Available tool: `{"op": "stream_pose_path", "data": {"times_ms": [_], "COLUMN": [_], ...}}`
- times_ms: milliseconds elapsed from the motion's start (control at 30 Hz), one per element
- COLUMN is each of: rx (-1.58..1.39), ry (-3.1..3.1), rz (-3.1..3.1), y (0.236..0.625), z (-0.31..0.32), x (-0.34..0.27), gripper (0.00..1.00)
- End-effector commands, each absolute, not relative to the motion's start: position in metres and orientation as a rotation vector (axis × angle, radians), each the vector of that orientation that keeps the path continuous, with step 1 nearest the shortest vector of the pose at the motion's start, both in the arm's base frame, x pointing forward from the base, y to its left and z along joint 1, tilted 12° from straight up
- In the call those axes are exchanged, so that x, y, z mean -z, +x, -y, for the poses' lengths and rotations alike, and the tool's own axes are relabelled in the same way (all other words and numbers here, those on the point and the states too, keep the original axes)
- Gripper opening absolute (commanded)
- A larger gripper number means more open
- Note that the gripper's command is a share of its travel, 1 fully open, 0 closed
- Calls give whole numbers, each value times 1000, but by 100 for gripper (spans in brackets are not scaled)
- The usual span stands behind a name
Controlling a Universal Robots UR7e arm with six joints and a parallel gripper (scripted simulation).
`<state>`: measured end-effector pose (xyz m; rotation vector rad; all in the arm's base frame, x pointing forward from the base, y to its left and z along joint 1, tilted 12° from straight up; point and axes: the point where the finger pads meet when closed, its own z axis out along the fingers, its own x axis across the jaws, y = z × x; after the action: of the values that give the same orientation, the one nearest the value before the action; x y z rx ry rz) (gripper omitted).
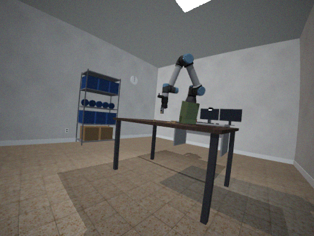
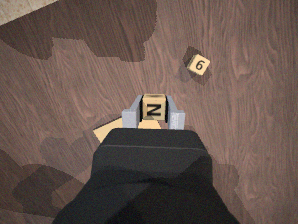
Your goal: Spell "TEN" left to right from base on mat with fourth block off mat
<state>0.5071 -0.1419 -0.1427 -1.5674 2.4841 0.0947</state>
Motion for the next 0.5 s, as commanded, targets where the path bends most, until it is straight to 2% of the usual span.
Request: {"op": "stream_pose_path", "data": {"times_ms": [0,467], "rx": [-71,-24], "ry": [-1734,-2075], "rz": [-2366,-2068], "y": [502,489], "z": [138,129], "x": [142,142], "gripper": [49,49]}}
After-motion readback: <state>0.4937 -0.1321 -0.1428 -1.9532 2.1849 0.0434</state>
